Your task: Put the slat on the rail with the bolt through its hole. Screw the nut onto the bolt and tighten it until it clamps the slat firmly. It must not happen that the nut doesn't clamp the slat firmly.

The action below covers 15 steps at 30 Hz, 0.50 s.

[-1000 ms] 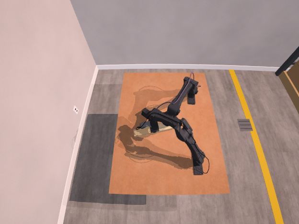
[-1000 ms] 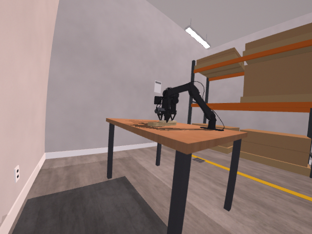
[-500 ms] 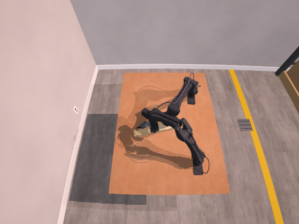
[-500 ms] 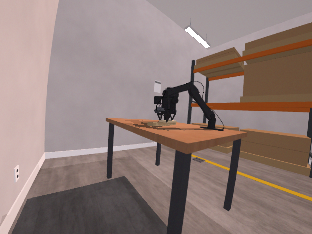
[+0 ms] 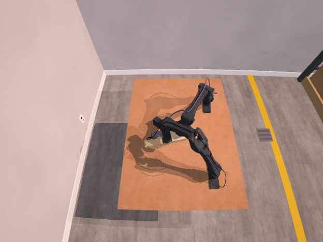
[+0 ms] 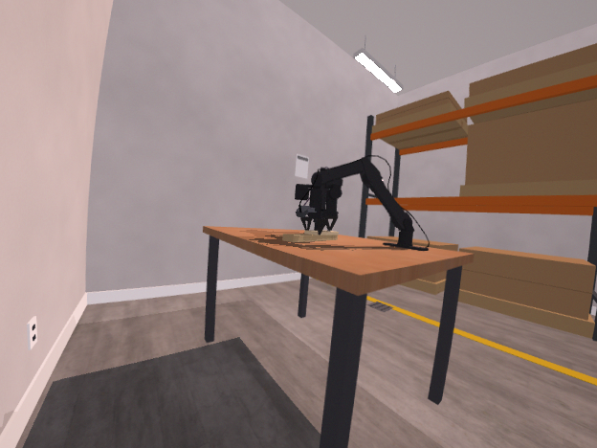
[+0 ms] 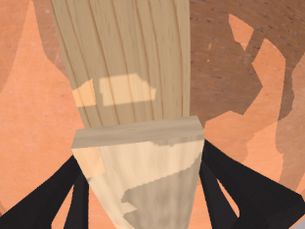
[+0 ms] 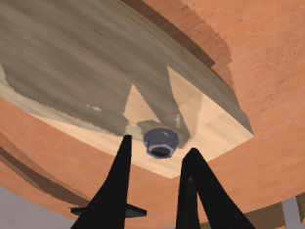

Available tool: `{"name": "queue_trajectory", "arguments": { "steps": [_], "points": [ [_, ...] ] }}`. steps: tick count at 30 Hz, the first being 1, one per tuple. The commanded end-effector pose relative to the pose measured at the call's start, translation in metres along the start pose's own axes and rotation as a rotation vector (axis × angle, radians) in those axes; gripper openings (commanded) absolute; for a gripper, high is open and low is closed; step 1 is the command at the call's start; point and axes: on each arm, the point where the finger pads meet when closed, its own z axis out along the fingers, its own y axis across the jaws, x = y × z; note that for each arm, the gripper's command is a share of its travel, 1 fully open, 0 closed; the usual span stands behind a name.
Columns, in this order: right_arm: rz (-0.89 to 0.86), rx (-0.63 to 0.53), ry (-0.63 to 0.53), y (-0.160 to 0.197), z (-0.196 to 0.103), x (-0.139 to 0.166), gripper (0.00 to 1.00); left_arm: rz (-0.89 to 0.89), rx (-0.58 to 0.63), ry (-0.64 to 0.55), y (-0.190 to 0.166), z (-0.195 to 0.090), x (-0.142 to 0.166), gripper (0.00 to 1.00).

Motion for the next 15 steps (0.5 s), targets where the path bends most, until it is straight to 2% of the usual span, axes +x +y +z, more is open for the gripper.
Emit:
{"name": "queue_trajectory", "arguments": {
  "steps": [1, 9, 15],
  "points": [
    [0.0, -0.013, 0.003, 0.0019, -0.0044, 0.0005, 0.34, 0.0, 0.011, -0.01, -0.0017, -0.0055, -0.0014, 0.72],
    [-0.013, -0.013, 0.005, 0.0018, -0.0044, 0.0008, 0.34, 0.0, 0.011, -0.009, -0.0017, -0.0051, -0.0014, 0.72],
    [-0.414, -0.013, 0.001, 0.0019, -0.0052, 0.0003, 0.34, 0.0, 0.011, -0.009, -0.0017, -0.0051, -0.0014, 0.72]
  ]
}}
